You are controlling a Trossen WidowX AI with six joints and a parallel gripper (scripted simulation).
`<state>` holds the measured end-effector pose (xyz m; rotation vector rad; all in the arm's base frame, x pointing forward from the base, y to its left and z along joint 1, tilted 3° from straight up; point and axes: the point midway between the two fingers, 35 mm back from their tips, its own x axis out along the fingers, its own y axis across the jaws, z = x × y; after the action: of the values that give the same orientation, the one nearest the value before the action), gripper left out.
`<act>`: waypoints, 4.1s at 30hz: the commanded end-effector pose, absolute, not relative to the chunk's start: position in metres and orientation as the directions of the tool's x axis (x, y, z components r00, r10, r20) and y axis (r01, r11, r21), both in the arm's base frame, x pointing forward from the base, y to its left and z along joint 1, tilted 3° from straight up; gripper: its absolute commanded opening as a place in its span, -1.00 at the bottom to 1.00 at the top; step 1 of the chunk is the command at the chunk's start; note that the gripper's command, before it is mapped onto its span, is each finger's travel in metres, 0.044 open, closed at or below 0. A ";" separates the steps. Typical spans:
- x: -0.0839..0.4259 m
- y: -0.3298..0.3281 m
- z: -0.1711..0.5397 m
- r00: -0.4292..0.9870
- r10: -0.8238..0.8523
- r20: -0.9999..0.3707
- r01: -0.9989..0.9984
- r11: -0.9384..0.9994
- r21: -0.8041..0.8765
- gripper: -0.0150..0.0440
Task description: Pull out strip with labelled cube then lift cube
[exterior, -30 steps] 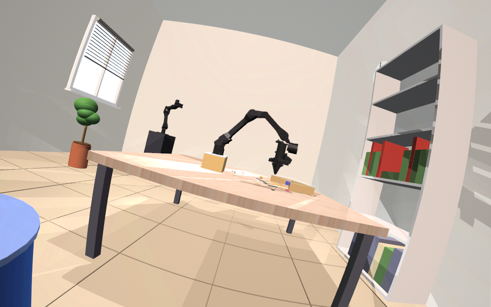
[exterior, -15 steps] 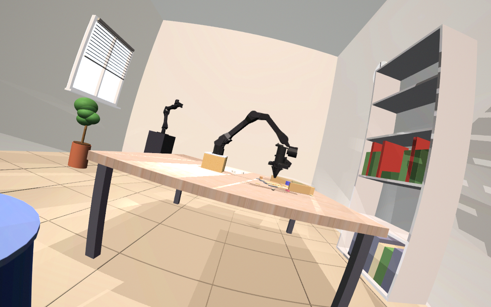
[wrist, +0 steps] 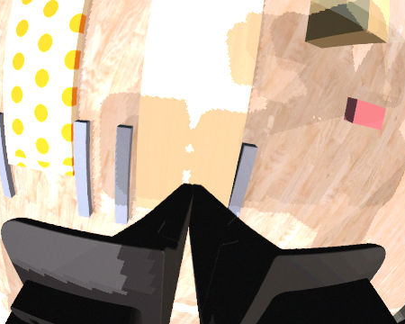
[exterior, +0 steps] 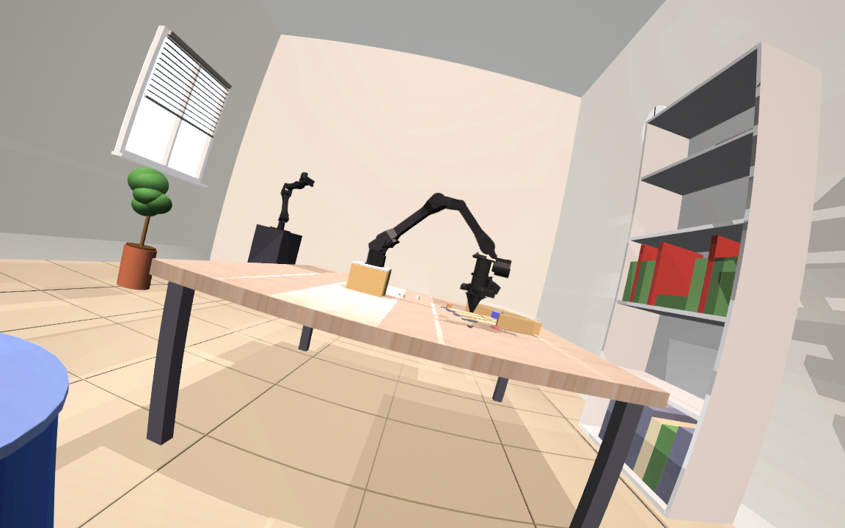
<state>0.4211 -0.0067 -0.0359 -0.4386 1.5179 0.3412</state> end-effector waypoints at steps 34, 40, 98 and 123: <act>0.419 -0.007 -0.060 0.025 -0.050 -0.998 -0.481 0.875 -0.056 -0.49; 0.419 -0.007 -0.060 0.025 -0.050 -0.998 -0.481 0.875 -0.056 -0.49; 0.391 -0.022 -0.065 0.022 -0.051 -0.998 -0.481 0.875 -0.056 -0.49; 0.357 -0.040 -0.067 0.019 -0.053 -0.998 -0.481 0.875 -0.056 -0.49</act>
<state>0.3682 -0.0344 -0.0616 -0.4426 1.5047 0.3481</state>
